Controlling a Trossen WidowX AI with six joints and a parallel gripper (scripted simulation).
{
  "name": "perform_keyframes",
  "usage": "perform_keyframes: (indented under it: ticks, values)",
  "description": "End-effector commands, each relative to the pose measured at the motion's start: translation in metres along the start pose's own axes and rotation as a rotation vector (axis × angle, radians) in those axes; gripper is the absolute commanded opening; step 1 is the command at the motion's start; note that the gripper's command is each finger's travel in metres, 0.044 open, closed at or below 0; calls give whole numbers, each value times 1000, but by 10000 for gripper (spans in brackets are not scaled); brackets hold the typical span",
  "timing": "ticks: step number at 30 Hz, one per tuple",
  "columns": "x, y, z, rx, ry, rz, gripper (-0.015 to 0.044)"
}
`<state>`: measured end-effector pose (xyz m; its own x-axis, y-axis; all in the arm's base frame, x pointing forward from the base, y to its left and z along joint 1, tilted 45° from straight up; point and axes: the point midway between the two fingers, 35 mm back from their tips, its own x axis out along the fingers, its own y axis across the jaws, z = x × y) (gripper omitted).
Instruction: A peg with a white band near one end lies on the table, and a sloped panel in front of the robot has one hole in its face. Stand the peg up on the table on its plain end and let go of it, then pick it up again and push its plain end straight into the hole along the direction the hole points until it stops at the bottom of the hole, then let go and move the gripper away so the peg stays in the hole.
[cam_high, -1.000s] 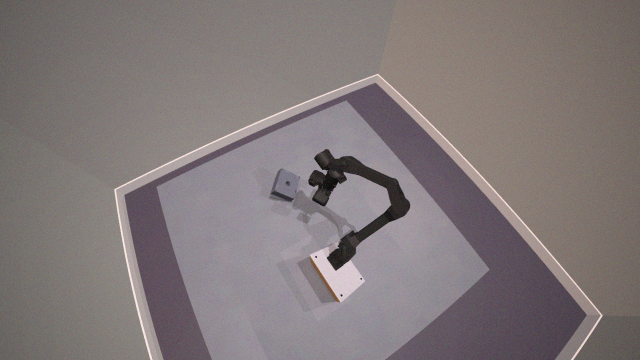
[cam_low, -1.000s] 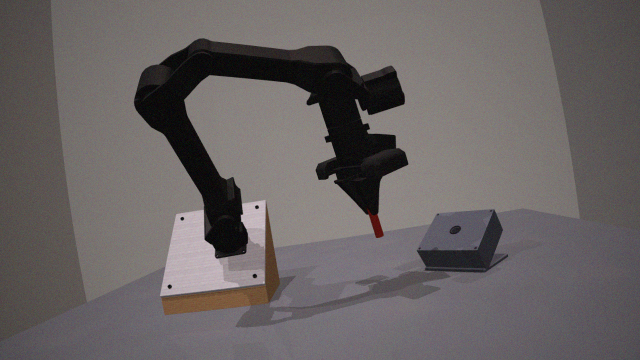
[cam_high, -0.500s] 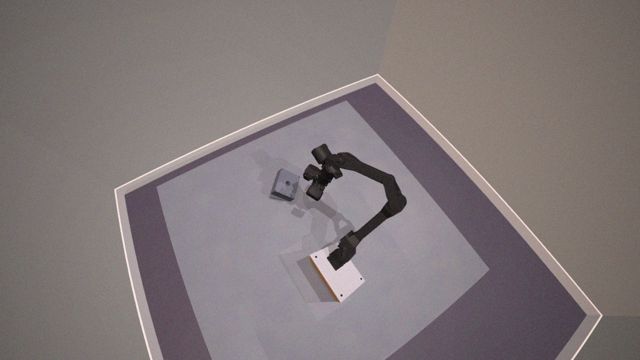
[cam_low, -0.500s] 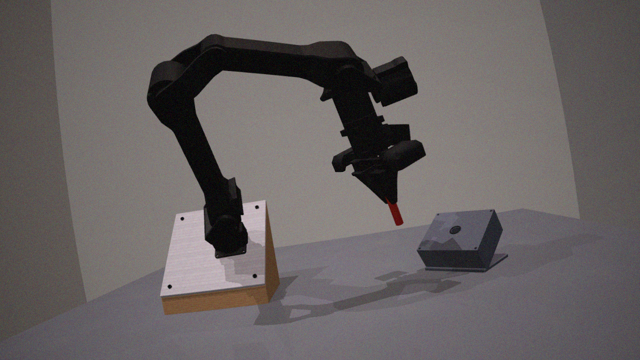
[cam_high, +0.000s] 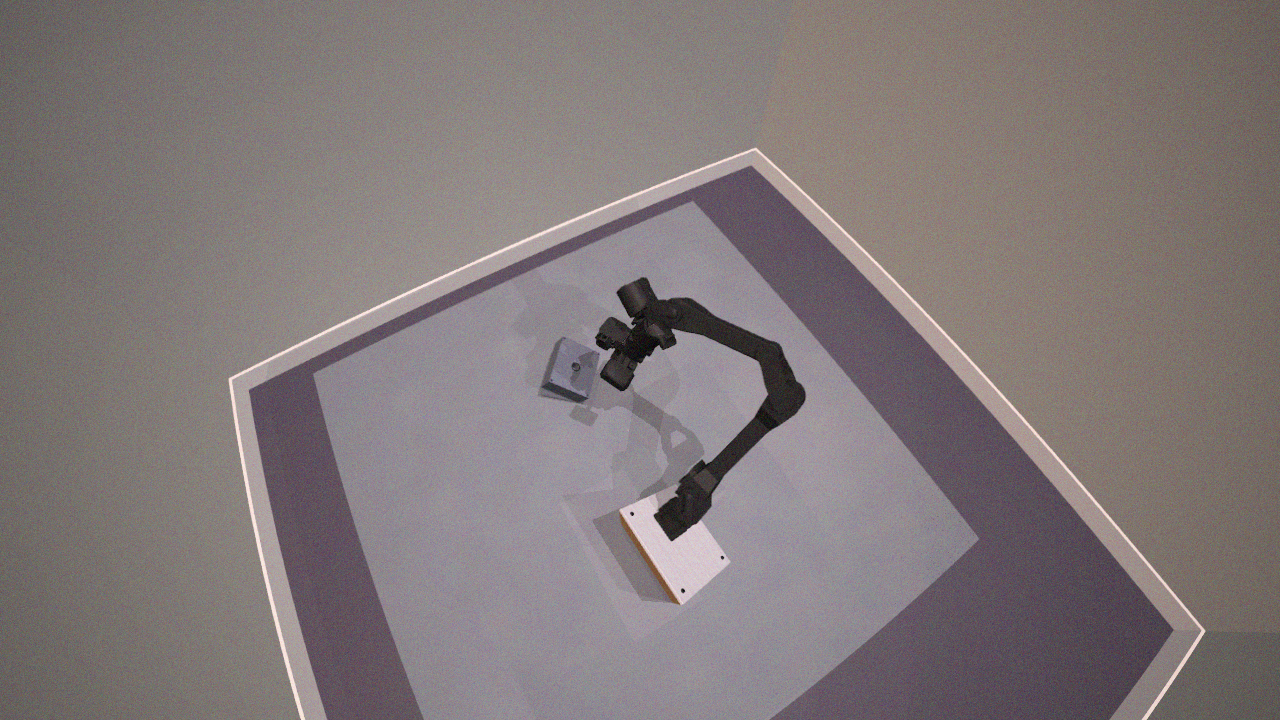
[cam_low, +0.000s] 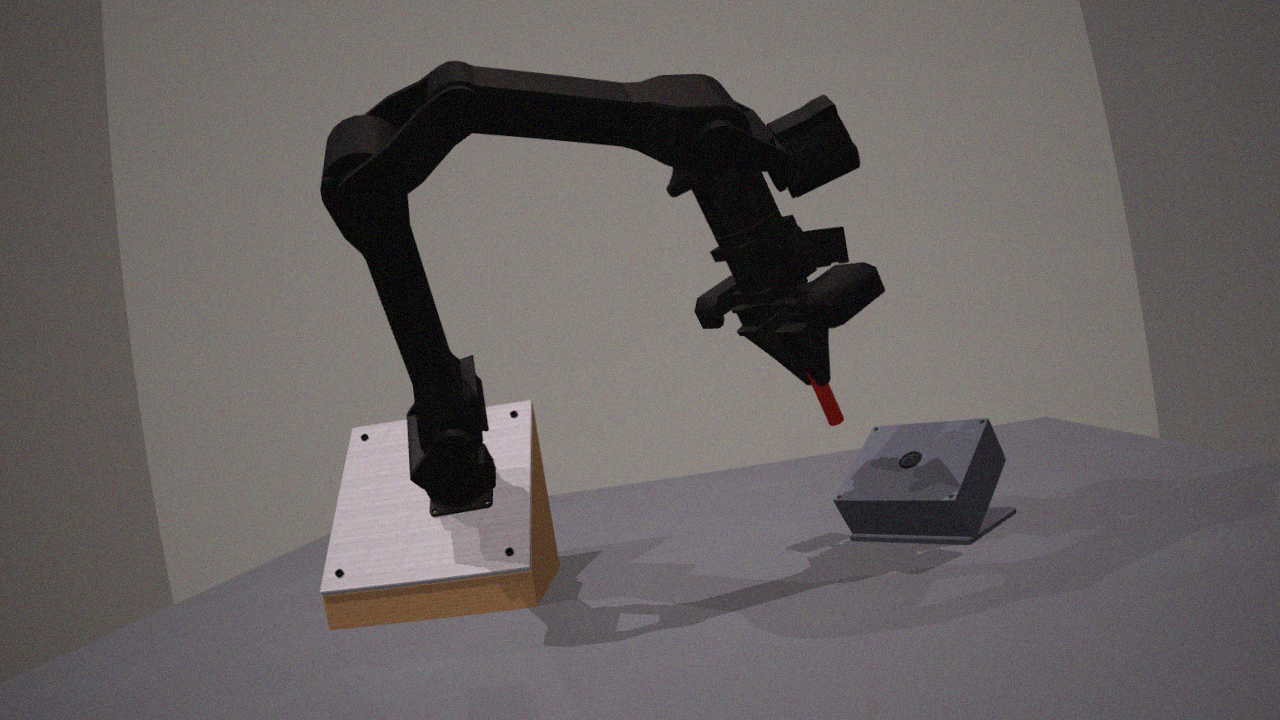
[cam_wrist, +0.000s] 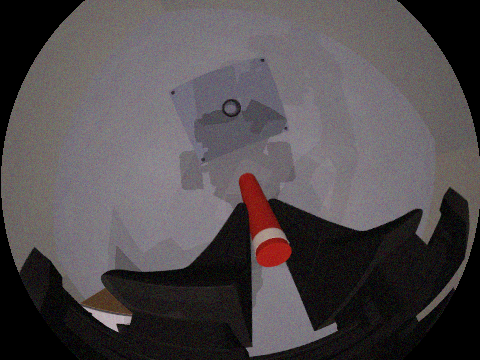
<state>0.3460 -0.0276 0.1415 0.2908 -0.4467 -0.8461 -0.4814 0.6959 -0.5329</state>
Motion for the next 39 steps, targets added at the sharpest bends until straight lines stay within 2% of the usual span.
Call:
perform_keyframes:
  ticks: [1,15,39]
  values:
    - [3,0,14,-7,-32,13,0]
    - [7,-2,41,-10,-103,25,0]
    - [59,-1,52,-10,-120,26,0]
